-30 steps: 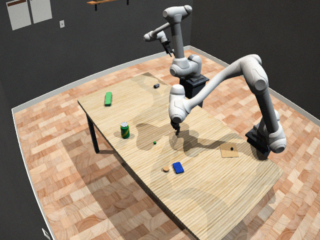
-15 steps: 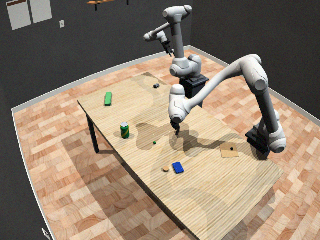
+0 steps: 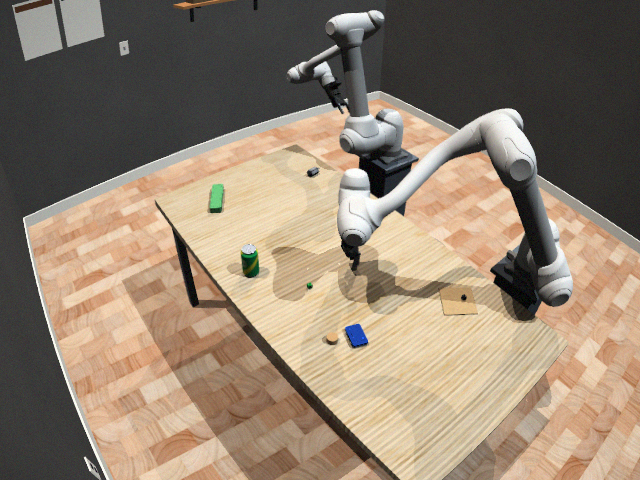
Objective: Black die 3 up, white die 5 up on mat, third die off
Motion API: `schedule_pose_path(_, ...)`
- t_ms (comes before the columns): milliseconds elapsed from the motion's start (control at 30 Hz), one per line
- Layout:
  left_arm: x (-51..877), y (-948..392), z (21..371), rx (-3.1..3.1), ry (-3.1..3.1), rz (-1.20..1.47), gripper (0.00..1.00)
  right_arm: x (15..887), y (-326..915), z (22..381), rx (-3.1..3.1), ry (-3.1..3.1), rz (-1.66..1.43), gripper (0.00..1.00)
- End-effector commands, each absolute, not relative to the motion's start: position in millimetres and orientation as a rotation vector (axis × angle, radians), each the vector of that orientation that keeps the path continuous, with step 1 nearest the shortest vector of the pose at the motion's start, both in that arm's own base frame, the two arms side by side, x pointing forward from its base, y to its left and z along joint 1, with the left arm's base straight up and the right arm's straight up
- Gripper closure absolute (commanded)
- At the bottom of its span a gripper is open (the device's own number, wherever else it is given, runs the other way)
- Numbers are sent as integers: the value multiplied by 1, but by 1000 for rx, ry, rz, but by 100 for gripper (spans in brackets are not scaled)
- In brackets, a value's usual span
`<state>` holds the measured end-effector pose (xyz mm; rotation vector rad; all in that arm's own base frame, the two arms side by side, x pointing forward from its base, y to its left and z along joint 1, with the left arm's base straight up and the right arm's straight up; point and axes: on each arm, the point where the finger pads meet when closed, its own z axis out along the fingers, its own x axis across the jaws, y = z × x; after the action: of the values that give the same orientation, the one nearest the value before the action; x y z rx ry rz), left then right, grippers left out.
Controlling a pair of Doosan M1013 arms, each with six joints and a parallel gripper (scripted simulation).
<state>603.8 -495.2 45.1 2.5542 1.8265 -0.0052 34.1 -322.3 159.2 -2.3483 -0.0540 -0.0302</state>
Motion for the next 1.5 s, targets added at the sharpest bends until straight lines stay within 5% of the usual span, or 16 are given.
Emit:
schedule_pose_path(0,602,-496,42,2557,1825,0,36,32,-323,159,-2356,-57,-28,0)
schedule_pose_path(1467,602,-496,22,2557,1825,0,36,32,-323,159,-2356,-57,-28,0)
